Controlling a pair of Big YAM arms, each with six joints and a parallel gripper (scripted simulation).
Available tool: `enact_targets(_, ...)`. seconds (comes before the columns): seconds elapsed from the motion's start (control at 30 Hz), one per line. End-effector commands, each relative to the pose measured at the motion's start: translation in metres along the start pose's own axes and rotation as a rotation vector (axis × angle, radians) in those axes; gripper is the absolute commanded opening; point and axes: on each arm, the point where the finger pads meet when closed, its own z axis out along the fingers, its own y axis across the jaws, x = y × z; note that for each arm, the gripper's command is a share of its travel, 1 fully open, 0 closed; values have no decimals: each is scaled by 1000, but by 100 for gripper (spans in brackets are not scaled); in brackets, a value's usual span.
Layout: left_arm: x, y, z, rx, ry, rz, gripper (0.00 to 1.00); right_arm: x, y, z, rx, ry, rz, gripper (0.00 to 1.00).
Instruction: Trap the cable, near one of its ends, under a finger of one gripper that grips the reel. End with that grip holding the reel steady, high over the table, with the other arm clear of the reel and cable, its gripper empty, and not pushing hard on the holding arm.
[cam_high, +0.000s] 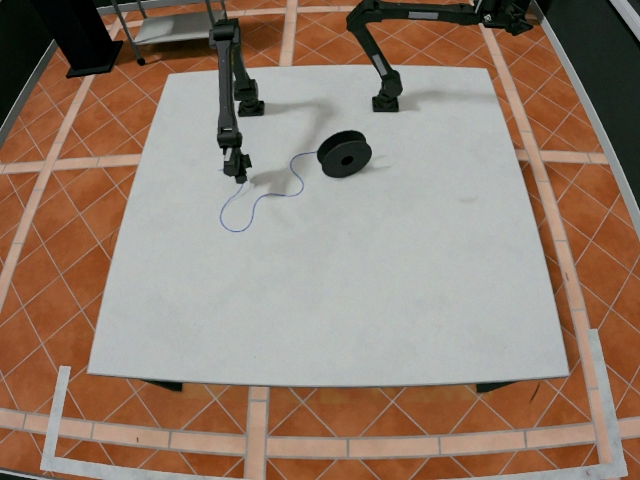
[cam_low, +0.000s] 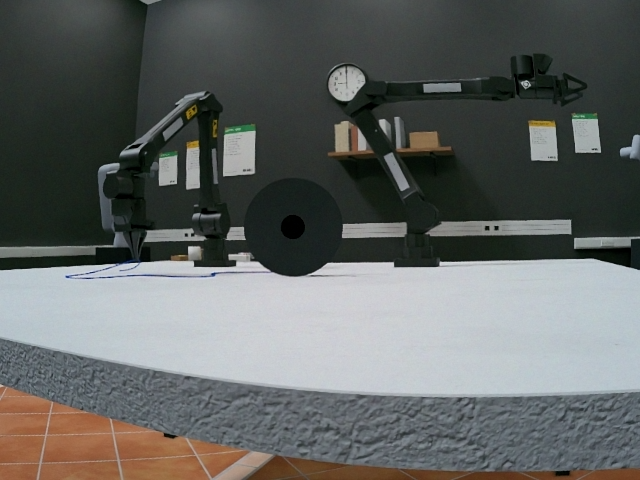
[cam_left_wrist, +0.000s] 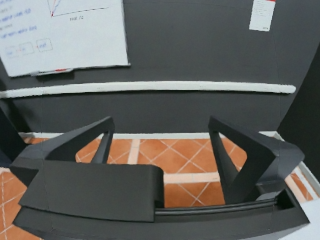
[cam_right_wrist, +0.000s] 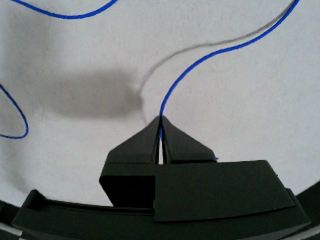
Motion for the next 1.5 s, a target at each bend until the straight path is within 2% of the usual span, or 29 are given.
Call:
enact_targets(0.0, -19, 7, -4, -11, -42, -10, 100, -8, -8, -23, 9, -57, 39, 0)
enact_targets(0.6, -19, 7, -4, -11, -42, -10, 100, 2, -8, -65, -105, -145, 320, 0)
enact_targets(0.63, -19, 7, -4, -11, -42, -10, 100, -6, -11, -74, -112, -181, 348, 0)
enact_targets(0.73, -19, 7, -4, -11, -42, -10, 100, 0, -8, -77, -152, -205, 444, 0)
enact_targets(0.93, -19, 7, -4, -11, -42, -10, 100, -15, -16, -130, -232, -328, 647, 0)
enact_targets(1.1, -19, 7, -4, -11, -42, -10, 100, 1, -6, -133, -306, -341, 834, 0)
enact_targets(1.17, -19, 7, -4, -11, -42, -10, 100, 1, -6, -133, -306, -341, 834, 0)
enact_targets(1.33, -19, 7, -4, -11, -42, -10, 100, -3, -10, -158, -373, -421, 1015, 0)
enact_targets(1.47, -19, 7, -4, -11, -42, -10, 100, -12, -7, -194, -434, -496, 1121, 0)
